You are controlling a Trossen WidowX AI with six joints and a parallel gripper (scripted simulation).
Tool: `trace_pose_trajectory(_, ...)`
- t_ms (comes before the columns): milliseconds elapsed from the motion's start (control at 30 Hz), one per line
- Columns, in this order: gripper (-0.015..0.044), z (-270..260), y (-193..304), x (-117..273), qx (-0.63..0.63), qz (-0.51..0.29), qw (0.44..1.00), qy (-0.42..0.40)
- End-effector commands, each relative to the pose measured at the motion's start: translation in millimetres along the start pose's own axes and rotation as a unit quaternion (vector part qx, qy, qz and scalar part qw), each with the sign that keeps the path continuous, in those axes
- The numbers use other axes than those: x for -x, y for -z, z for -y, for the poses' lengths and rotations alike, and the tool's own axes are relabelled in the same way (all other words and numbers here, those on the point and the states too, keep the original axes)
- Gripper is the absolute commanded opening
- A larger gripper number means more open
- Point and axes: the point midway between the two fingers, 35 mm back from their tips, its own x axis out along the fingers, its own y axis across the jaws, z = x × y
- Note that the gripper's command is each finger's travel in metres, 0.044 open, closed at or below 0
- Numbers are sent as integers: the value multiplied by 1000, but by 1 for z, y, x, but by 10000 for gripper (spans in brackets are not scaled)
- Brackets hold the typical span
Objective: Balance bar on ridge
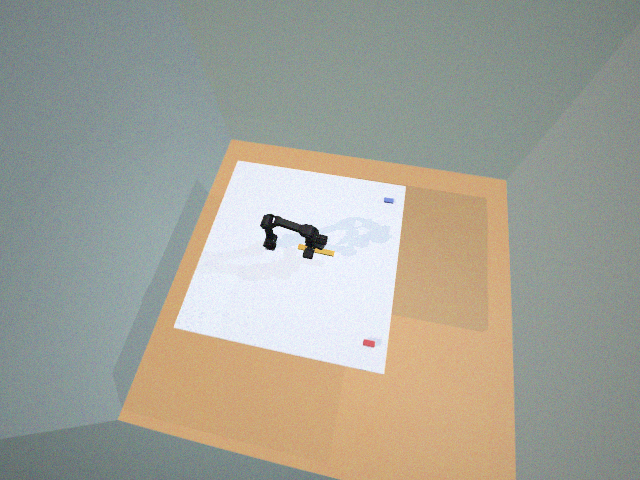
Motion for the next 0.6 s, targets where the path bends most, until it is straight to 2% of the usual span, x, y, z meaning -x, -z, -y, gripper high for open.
trace_pose_trajectory(0, 0, -16, -3, 0, 11, -2, 1000, -2)
trace_pose_trajectory(567, 0, -80, -1, 0, 65, -2, 998, -5)
